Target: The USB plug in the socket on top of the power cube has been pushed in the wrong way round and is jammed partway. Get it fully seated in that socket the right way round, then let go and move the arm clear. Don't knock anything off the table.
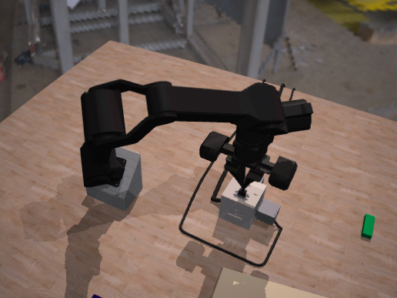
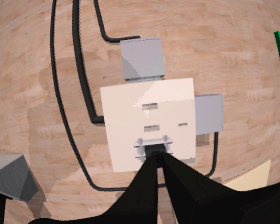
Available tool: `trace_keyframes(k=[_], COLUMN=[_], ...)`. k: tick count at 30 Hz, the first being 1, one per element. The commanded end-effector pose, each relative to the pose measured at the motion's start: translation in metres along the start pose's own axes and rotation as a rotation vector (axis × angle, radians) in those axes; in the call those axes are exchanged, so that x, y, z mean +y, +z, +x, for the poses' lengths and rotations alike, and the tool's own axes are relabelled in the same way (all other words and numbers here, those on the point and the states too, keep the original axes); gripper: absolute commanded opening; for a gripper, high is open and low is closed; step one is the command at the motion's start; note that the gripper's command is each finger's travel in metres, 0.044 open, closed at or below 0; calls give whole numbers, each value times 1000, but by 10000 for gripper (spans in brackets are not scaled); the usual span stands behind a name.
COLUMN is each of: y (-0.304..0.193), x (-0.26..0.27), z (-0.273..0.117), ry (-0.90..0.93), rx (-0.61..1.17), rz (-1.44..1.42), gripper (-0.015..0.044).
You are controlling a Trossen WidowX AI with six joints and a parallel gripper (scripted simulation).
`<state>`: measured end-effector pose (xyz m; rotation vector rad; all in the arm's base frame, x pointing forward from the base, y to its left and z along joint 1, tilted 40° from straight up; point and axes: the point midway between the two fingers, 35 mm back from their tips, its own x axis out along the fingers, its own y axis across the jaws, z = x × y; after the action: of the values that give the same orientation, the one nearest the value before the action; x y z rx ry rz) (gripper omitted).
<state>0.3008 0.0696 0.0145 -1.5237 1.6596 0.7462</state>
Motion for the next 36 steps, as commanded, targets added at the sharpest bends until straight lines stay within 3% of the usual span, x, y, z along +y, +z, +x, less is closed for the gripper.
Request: trace_keyframes(k=[1,21,25,36], y=[-1,-1,0,0], x=[0,0,0,0], z=[2,2,0,0], ry=[0,0,0,0], rx=[6,6,0,0], rz=[-2,-2,0,0], gripper=[0,0,95,95])
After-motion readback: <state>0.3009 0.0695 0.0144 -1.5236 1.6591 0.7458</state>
